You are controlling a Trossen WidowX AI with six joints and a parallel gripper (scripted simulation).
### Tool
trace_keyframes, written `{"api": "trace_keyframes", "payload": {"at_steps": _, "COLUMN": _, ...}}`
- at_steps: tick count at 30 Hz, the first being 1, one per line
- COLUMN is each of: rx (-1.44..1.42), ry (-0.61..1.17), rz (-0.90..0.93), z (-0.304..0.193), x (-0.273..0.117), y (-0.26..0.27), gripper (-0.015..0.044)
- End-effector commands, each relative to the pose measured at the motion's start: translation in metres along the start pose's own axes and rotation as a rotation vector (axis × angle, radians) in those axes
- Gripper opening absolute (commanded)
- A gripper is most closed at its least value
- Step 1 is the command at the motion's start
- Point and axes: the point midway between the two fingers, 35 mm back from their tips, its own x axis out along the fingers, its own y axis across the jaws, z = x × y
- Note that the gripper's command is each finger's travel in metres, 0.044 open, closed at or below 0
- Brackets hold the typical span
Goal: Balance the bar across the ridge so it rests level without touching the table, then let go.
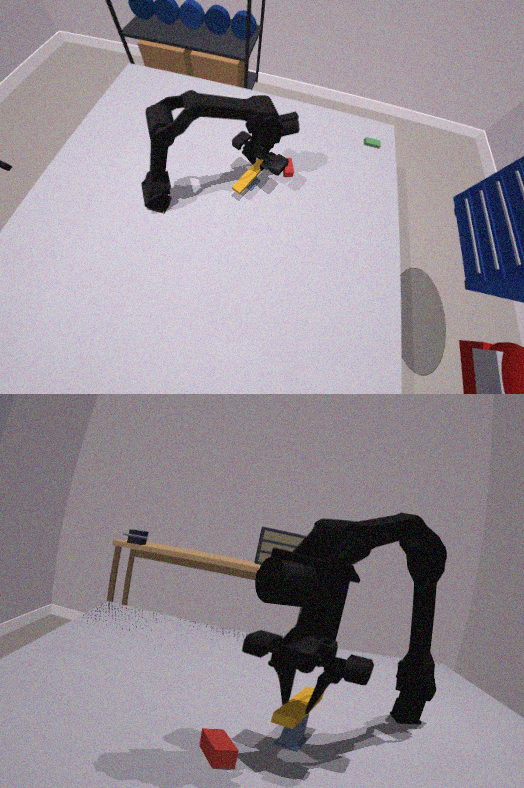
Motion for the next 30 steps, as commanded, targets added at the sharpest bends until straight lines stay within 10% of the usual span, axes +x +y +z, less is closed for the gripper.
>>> {"api": "trace_keyframes", "payload": {"at_steps": 1, "rx": 0.003, "ry": 0.003, "rz": 0.006, "z": -0.0005, "x": 0.0032, "y": 0.0010, "gripper": 0.0000}}
{"api": "trace_keyframes", "payload": {"at_steps": 30, "rx": 0.003, "ry": 0.003, "rz": 0.006, "z": -0.0001, "x": 0.0013, "y": 0.0011, "gripper": 0.0000}}
